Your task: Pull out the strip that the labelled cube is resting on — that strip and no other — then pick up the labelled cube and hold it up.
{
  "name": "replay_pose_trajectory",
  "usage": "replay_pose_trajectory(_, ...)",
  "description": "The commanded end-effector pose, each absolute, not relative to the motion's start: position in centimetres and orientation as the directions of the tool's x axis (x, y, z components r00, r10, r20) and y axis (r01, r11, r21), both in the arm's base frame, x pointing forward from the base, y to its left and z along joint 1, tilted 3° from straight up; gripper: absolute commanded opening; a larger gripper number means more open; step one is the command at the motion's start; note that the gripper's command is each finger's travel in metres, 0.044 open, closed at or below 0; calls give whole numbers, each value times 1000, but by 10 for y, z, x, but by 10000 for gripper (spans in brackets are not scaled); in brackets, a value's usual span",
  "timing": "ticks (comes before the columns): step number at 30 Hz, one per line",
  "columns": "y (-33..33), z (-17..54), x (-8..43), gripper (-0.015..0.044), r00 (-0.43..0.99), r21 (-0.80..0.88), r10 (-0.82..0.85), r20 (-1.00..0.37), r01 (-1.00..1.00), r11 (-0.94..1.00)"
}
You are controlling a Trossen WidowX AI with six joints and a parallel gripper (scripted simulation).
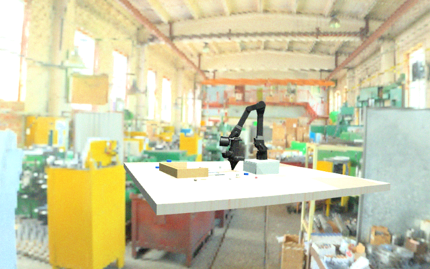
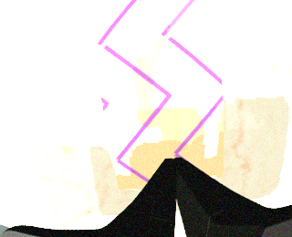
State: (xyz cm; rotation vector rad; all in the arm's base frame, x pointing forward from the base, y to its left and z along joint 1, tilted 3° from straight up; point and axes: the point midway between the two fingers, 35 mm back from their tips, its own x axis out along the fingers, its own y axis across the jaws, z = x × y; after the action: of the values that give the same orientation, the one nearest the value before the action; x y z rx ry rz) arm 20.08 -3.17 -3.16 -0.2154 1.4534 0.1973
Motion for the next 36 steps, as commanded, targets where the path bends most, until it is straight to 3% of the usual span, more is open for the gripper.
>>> replay_pose_trajectory(1, -32, -38, 187, 0, 64, -18, -1, -998, -264, 964)
replay_pose_trajectory(16, -32, -38, 187, 0, 64, -18, -1, -998, -264, 964)
replay_pose_trajectory(25, -32, 12, 200, 0, 66, -18, -1, -998, -264, 964)
replay_pose_trajectory(29, -25, 11, 219, 105, 68, -27, 0, -998, -392, 919)
replay_pose_trajectory(36, -17, 15, 242, 289, 71, -28, 1, -998, -405, 914)
